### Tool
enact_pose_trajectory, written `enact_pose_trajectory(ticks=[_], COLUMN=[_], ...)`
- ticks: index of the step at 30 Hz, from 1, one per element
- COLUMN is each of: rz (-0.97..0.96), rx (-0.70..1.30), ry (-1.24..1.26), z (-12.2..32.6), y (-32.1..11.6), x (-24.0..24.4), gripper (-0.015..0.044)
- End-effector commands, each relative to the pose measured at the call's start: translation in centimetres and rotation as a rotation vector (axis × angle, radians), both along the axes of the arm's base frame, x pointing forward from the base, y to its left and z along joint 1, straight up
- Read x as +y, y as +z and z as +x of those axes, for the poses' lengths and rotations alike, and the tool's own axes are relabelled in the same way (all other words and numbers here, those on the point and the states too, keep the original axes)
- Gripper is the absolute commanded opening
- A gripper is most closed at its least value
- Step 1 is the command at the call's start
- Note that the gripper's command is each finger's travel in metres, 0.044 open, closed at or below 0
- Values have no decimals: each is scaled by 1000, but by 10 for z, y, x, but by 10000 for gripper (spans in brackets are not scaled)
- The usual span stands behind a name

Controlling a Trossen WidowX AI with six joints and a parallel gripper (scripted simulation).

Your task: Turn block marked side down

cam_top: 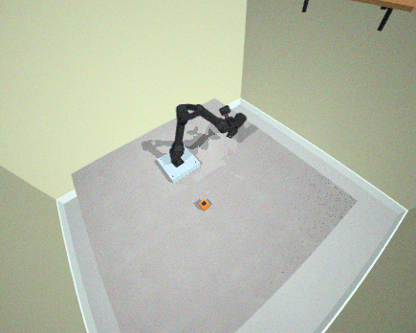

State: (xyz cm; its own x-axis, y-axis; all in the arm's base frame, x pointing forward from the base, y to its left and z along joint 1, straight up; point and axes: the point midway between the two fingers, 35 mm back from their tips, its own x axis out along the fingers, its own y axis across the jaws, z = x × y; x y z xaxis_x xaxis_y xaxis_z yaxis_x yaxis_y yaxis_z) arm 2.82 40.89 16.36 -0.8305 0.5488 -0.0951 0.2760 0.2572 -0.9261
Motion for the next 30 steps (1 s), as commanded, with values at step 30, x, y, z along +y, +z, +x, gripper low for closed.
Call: enact_pose_trajectory(ticks=[30], rz=[-1322], rx=[1918], ry=[-2027], z=[345], y=[-68], x=[-276], gripper=[440])
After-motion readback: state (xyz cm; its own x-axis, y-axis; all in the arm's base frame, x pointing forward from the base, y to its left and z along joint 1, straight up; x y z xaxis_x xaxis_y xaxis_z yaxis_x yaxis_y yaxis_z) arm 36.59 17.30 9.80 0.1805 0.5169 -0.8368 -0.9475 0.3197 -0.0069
